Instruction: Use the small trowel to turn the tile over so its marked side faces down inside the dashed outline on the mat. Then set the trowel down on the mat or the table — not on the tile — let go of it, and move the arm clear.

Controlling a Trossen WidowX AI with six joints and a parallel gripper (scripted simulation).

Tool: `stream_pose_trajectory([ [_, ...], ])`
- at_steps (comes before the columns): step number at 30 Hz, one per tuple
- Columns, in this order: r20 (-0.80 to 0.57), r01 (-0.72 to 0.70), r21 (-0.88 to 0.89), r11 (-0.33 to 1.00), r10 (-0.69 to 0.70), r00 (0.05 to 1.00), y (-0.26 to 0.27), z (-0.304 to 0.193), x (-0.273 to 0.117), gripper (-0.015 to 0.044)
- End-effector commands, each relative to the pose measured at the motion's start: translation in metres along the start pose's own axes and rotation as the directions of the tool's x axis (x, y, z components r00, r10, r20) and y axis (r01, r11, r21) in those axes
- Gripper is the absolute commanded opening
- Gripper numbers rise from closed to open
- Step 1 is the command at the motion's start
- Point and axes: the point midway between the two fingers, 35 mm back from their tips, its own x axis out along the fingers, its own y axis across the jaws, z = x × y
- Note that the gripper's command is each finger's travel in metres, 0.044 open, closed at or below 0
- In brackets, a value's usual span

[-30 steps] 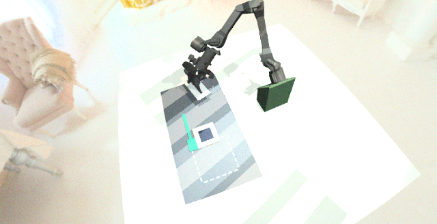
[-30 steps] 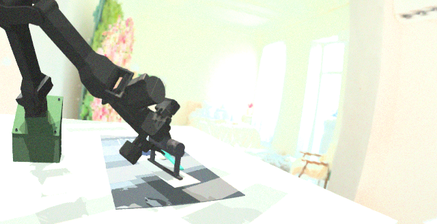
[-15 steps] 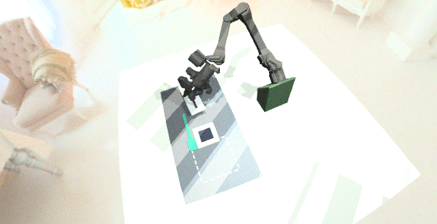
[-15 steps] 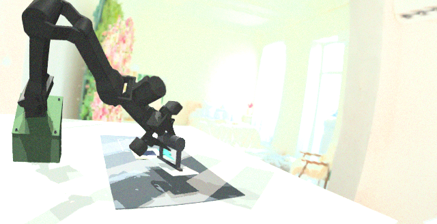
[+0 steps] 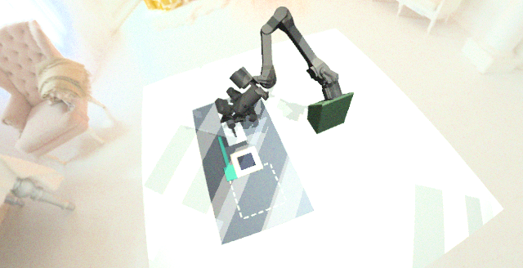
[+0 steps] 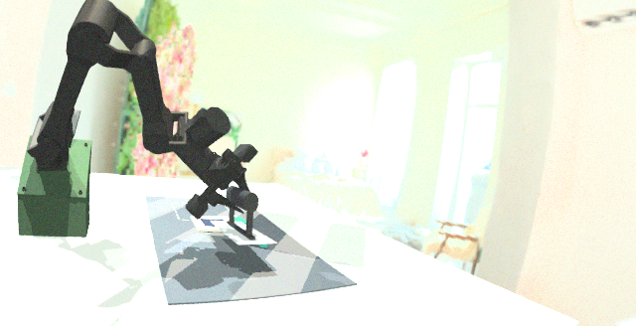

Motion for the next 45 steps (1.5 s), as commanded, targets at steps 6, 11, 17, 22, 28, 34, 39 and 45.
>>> stream_pose_trajectory([
  [6,-0.001,-0.002,0.001,1.0,0.002,1.0,-0.012,-0.007,0.006,0.0],
  [11,-0.001,-0.002,0.0,1.0,0.002,1.0,-0.018,-0.009,0.009,0.0],
  [17,-0.001,-0.001,0.0,1.0,0.001,1.0,-0.027,-0.013,0.013,0.0],
  [22,-0.001,-0.001,-0.001,1.0,0.001,1.0,-0.033,-0.015,0.015,0.0],
  [28,-0.002,-0.001,0.0,1.0,0.001,1.0,-0.033,-0.021,0.015,0.0],
  [34,-0.002,-0.001,0.0,1.0,0.001,1.0,-0.031,-0.03,0.015,0.0],
  [39,-0.003,-0.001,0.0,1.0,0.001,1.0,-0.031,-0.039,0.015,0.0],
  [45,-0.003,-0.001,0.001,1.0,0.001,1.0,-0.03,-0.048,0.014,0.0],
])
